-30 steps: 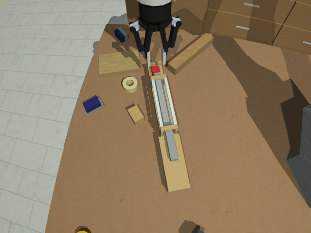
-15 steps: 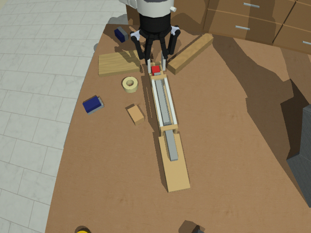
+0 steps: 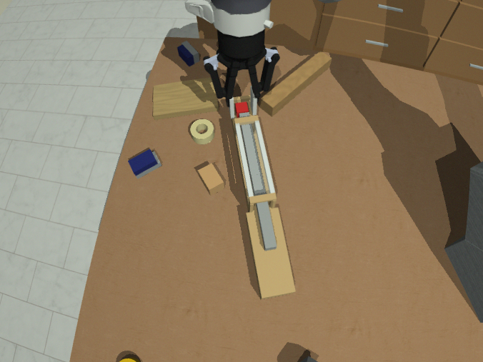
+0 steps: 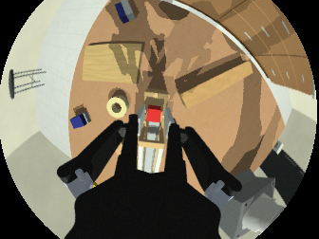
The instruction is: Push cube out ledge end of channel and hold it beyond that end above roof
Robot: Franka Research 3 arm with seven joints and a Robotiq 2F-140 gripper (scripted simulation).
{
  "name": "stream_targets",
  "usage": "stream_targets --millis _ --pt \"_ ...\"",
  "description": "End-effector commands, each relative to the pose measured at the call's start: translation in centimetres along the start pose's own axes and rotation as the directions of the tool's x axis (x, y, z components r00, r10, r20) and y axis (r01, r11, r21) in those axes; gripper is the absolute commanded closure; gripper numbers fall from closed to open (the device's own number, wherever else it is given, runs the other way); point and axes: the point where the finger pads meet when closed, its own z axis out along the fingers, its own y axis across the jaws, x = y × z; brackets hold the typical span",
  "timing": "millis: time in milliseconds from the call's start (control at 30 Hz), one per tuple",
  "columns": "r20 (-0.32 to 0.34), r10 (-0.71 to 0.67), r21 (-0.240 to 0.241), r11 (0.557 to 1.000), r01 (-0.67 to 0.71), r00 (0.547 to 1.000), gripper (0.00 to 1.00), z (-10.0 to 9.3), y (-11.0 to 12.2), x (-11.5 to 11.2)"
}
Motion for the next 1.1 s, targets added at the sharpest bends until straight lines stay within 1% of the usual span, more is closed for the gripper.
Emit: stream_targets --millis 0,1000,1033,1067 --pt "-0.001 0.019 0.004 1.0 -0.019 1.0 0.75 0.12 -0.06 0.09" --pt "-0.001 0.019 0.004 1.0 -0.019 1.0 0.75 0.12 -0.06 0.09" --pt "-0.001 0.019 0.004 1.0 -0.019 1.0 1.0 0.12 -0.06 0.09" --pt "-0.001 0.019 0.004 1.0 -0.019 1.0 1.0 0.12 -0.06 0.09"
